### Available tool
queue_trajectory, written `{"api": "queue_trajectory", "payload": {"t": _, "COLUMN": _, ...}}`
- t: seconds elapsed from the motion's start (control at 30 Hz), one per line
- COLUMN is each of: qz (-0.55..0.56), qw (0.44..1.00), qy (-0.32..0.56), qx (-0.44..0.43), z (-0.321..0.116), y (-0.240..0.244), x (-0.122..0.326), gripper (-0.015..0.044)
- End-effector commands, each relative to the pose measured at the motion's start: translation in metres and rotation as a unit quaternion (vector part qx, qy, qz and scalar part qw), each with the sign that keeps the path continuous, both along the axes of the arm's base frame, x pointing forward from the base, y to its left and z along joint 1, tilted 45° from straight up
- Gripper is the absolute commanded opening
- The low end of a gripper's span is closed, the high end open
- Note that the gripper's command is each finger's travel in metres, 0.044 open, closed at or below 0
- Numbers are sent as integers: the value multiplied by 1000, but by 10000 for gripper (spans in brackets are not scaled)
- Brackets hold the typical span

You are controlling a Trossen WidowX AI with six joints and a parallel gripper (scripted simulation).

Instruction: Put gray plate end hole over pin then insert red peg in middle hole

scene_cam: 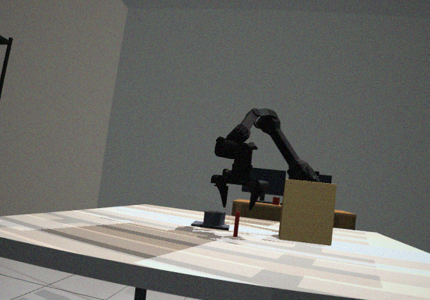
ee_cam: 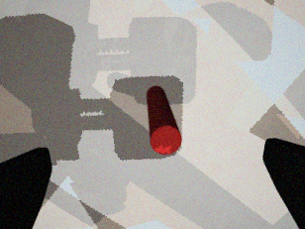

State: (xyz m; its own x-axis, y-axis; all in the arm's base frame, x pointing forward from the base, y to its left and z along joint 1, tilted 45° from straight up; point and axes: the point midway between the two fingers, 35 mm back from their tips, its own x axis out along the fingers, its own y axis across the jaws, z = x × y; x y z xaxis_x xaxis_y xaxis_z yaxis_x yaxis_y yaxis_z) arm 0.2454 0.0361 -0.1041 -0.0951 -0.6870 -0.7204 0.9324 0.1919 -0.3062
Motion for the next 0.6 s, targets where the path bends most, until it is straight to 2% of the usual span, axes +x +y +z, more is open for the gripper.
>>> {"api": "queue_trajectory", "payload": {"t": 0.0, "qz": 0, "qw": 1000, "qy": 3, "qx": -4, "z": -5, "y": -6, "x": -2, "gripper": 440}}
{"api": "queue_trajectory", "payload": {"t": 0.57, "qz": 0, "qw": 1000, "qy": 3, "qx": -4, "z": -24, "y": -26, "x": -5, "gripper": 440}}
